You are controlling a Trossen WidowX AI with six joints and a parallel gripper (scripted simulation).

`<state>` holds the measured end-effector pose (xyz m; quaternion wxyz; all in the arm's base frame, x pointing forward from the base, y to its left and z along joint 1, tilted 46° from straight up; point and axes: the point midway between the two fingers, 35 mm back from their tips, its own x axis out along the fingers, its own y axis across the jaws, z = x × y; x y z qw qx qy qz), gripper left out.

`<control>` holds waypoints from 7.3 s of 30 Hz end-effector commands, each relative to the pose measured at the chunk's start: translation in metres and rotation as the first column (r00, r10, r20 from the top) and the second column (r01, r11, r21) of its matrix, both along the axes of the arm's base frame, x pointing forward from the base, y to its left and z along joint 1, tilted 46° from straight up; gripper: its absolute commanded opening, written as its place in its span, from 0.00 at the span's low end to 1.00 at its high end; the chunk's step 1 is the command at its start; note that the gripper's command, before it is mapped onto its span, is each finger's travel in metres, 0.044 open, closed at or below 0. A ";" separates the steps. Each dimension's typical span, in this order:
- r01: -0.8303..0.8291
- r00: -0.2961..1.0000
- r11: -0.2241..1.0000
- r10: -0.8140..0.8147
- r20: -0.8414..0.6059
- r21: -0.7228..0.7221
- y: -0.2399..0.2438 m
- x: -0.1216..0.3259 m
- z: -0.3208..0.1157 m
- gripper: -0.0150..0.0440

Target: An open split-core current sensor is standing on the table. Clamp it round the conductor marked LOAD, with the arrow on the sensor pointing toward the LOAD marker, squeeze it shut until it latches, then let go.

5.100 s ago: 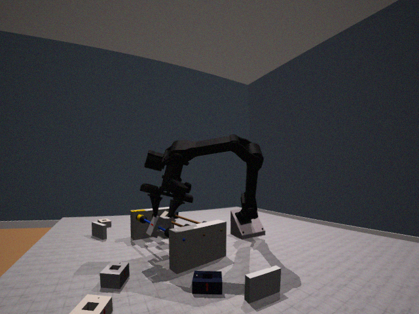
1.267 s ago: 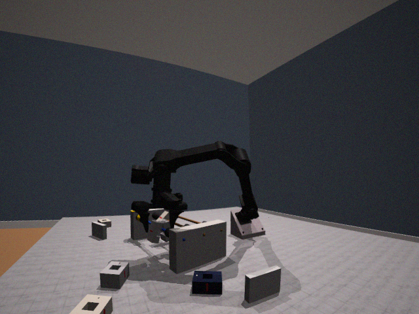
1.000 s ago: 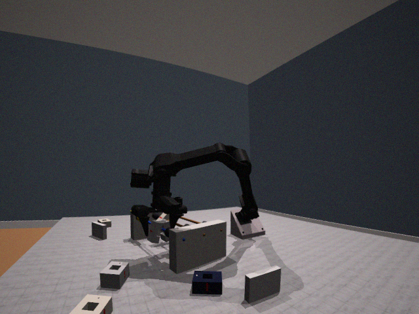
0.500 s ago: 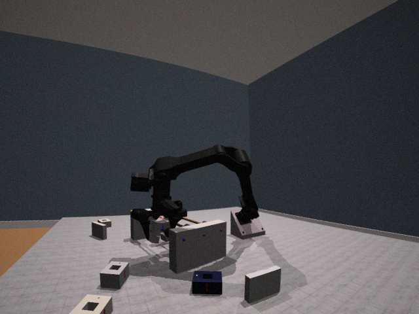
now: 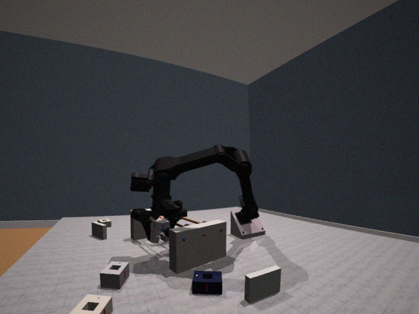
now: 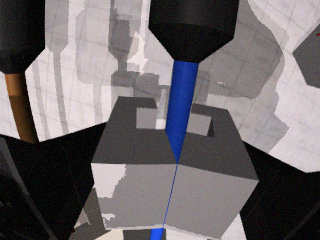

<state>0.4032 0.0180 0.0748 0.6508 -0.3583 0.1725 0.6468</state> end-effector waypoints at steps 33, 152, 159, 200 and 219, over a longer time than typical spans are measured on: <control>-0.001 1.000 1.000 0.001 0.000 0.000 0.000 0.000 0.000 0.25; 0.239 0.937 0.964 -0.260 0.234 0.114 -0.013 -0.008 0.006 0.25; 0.248 0.931 0.961 -0.271 0.244 0.122 -0.013 -0.009 0.007 0.25; 0.248 0.931 0.962 -0.270 0.247 0.118 -0.012 -0.008 0.005 0.70; 0.248 0.930 0.961 -0.271 0.248 0.119 -0.012 -0.008 0.005 0.61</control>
